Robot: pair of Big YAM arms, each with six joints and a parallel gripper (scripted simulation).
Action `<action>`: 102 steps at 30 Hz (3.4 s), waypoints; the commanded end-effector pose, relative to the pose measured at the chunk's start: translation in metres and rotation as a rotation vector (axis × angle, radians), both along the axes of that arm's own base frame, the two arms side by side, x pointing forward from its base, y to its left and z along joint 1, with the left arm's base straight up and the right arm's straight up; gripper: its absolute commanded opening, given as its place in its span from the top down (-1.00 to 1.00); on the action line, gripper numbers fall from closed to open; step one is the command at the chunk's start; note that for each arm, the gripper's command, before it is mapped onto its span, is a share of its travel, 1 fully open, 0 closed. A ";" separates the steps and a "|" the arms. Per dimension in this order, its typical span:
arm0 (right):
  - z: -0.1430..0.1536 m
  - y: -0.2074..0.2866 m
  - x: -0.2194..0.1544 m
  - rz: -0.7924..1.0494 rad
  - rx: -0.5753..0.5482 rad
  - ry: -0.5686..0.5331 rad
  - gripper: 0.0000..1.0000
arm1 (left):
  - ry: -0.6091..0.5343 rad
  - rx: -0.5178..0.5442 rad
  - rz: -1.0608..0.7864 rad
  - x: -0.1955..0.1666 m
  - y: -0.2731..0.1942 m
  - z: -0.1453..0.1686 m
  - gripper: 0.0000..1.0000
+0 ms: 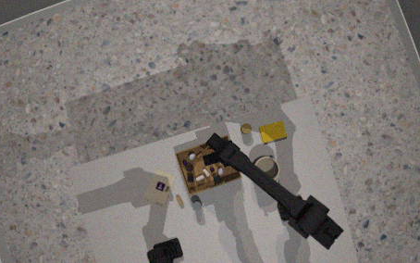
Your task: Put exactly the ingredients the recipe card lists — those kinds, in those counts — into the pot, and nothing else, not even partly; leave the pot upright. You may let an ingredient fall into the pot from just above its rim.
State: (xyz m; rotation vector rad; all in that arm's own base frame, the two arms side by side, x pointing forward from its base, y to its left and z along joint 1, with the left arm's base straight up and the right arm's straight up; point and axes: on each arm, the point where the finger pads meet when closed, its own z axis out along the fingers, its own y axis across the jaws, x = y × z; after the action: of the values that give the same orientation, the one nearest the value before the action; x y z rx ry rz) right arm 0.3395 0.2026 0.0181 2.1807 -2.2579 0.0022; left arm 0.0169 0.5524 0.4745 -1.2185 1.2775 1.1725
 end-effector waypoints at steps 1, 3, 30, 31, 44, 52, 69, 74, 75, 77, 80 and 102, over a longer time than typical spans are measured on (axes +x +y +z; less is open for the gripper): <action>0.002 0.008 0.005 0.001 0.013 -0.014 1.00 | -0.018 0.055 0.018 -0.009 -0.008 0.026 -1.00; 0.002 0.008 0.005 0.001 0.013 -0.014 1.00 | -0.018 0.055 0.018 -0.009 -0.008 0.026 -1.00; 0.013 0.010 0.008 0.001 0.020 -0.026 1.00 | -0.018 0.055 0.018 -0.009 -0.008 0.026 -1.00; 0.013 0.010 0.008 0.001 0.020 -0.026 1.00 | -0.018 0.055 0.018 -0.009 -0.008 0.026 -1.00; 0.076 0.016 0.019 0.001 0.041 -0.062 1.00 | -0.018 0.055 0.018 -0.009 -0.008 0.026 -1.00; 0.114 0.015 0.017 0.001 0.042 -0.064 1.00 | -0.018 0.055 0.018 -0.009 -0.008 0.026 -1.00; 0.123 0.006 0.002 0.001 0.014 -0.017 1.00 | -0.018 0.055 0.018 -0.009 -0.008 0.026 -1.00; 0.125 0.000 -0.001 0.001 0.017 -0.022 1.00 | -0.018 0.055 0.018 -0.009 -0.008 0.026 -1.00; 0.125 -0.003 0.000 0.001 0.017 -0.023 1.00 | -0.018 0.055 0.018 -0.009 -0.008 0.026 -1.00; 0.125 -0.009 -0.002 -0.001 0.017 -0.024 1.00 | -0.018 0.055 0.018 -0.009 -0.008 0.026 -1.00; 0.124 -0.021 -0.011 -0.001 0.017 -0.024 1.00 | -0.018 0.055 0.018 -0.009 -0.008 0.026 -1.00; 0.120 -0.131 -0.099 -0.001 0.007 -0.010 1.00 | -0.018 0.055 0.018 -0.009 -0.008 0.026 -1.00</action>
State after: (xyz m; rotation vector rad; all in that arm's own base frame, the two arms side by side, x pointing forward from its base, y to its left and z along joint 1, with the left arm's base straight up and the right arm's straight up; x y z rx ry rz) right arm 0.2411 0.0792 0.1312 2.1433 -2.2889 -0.0019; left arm 0.0169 0.5524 0.4745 -1.2187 1.2774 1.1727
